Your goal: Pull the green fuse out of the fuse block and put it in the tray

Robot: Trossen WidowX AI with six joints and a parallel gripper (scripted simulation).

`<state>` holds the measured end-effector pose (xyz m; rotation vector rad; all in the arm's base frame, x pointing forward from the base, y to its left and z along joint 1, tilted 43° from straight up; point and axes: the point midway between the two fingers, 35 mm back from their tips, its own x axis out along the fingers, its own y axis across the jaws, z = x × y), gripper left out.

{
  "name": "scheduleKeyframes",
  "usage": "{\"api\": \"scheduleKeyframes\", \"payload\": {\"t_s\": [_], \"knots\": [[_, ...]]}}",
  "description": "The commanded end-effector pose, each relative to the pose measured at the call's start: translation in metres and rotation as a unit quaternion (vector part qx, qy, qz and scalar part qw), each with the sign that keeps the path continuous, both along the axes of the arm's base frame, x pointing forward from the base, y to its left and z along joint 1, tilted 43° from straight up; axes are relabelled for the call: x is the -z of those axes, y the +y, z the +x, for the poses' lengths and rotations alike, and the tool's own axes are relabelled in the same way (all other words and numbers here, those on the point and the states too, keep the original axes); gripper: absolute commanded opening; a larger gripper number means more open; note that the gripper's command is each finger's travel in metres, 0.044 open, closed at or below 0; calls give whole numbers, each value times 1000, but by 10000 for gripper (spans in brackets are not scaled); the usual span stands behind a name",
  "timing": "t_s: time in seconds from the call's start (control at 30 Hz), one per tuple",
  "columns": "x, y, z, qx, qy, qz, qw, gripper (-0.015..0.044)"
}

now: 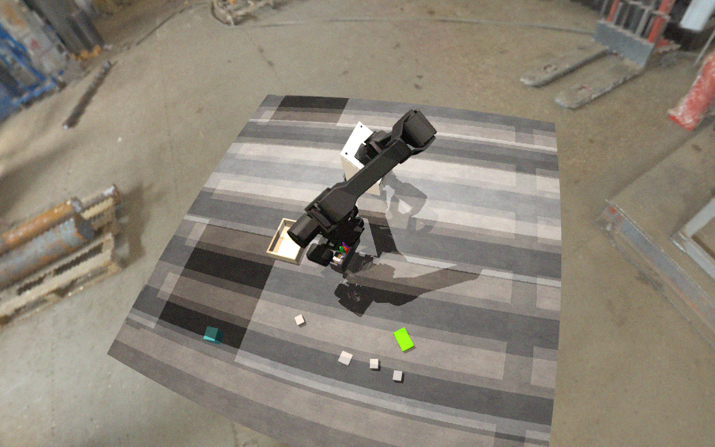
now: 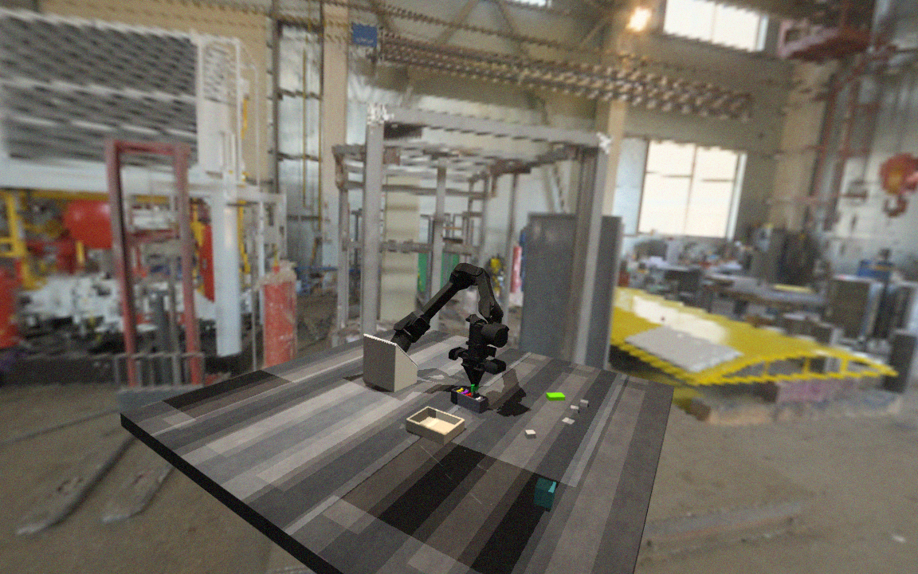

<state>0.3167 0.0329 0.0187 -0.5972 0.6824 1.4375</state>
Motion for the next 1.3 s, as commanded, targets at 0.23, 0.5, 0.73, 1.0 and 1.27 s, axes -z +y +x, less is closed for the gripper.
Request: {"api": "scheduleKeyframes", "payload": {"t_s": [0.23, 0.5, 0.73, 1.0, 1.27], "knots": [[-13, -12, 1, -1, -3, -3, 1000, 0], [-7, -26, 4, 0, -3, -5, 1000, 0], [19, -59, 11, 1, -3, -10, 1000, 0], [50, -96, 12, 1, -3, -12, 1000, 0], [84, -132, 6, 0, -3, -11, 1000, 0]]}}
